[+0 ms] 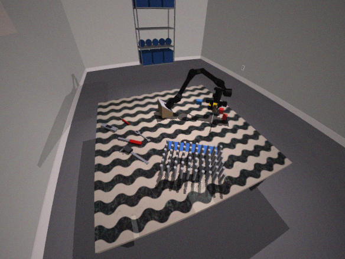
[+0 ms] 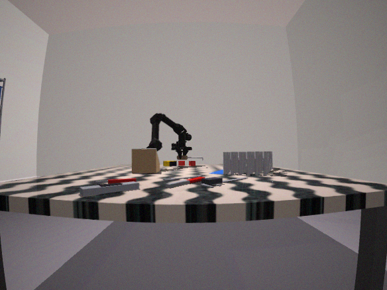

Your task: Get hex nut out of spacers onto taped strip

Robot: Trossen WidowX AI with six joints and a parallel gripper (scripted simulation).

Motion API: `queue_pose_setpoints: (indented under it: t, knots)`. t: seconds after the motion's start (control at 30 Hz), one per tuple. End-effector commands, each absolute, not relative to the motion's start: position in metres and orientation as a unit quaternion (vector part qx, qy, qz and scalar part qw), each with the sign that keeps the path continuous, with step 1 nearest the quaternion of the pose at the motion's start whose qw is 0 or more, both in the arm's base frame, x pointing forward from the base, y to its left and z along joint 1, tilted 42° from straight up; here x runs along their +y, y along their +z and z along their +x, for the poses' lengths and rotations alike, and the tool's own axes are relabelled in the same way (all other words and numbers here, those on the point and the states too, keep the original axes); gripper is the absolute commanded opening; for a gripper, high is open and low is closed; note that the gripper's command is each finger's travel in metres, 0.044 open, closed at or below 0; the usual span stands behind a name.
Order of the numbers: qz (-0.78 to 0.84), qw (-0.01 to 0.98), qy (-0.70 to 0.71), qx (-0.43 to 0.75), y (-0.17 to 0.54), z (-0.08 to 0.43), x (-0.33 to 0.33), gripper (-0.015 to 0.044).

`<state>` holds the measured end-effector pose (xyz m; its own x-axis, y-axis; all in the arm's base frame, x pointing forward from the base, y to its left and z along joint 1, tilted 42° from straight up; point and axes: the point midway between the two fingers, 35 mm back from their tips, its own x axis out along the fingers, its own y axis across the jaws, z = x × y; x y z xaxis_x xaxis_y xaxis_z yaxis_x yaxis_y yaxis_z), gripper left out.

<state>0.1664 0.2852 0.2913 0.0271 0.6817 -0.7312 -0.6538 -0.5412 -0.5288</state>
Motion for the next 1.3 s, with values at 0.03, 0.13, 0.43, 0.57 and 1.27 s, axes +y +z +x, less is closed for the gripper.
queue_pose_setpoints:
  t: [0.03, 0.13, 0.43, 0.57, 1.27]
  knots:
    - [-0.571, 0.434, 0.693, -0.070, 0.290, 0.167, 0.286, 0.0000]
    - [-0.576, 0.427, 0.692, -0.078, 0.290, 0.167, 0.286, 0.0000]
    - [-0.576, 0.428, 0.692, -0.077, 0.287, 0.168, 0.290, 0.0000]
    - [-0.575, 0.428, 0.693, -0.077, 0.282, 0.168, 0.294, 0.0000]
    - [-0.574, 0.429, 0.694, -0.079, 0.257, 0.169, 0.318, 0.0000]
